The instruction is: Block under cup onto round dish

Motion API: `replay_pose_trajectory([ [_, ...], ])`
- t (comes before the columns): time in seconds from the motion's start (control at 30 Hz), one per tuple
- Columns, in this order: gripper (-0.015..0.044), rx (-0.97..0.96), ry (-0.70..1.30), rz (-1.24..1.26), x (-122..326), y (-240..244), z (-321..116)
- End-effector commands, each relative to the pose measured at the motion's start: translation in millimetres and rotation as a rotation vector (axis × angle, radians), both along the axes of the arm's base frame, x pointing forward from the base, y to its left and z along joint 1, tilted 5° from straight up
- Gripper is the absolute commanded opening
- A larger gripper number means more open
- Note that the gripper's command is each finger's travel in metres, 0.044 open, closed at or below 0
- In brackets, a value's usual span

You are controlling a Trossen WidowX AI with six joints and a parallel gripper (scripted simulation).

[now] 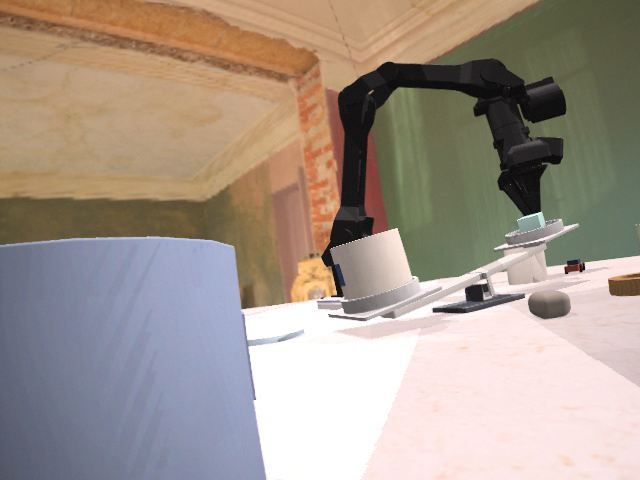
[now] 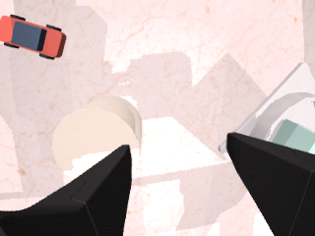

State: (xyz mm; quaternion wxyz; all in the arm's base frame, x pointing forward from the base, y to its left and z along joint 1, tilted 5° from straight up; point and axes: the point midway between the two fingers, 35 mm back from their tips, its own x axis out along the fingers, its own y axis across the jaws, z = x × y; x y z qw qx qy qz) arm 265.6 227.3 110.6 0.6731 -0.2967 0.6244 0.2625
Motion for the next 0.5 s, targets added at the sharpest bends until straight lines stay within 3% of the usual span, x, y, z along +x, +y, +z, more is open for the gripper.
replay_pose_trajectory([
  [0.0, 0.0260, 0.006, -0.007, -0.110, 5.4, -4.1, 3.2],
  [0.47, 0.0260, 0.032, -0.011, -0.568, 19.2, -20.2, 10.8],
])
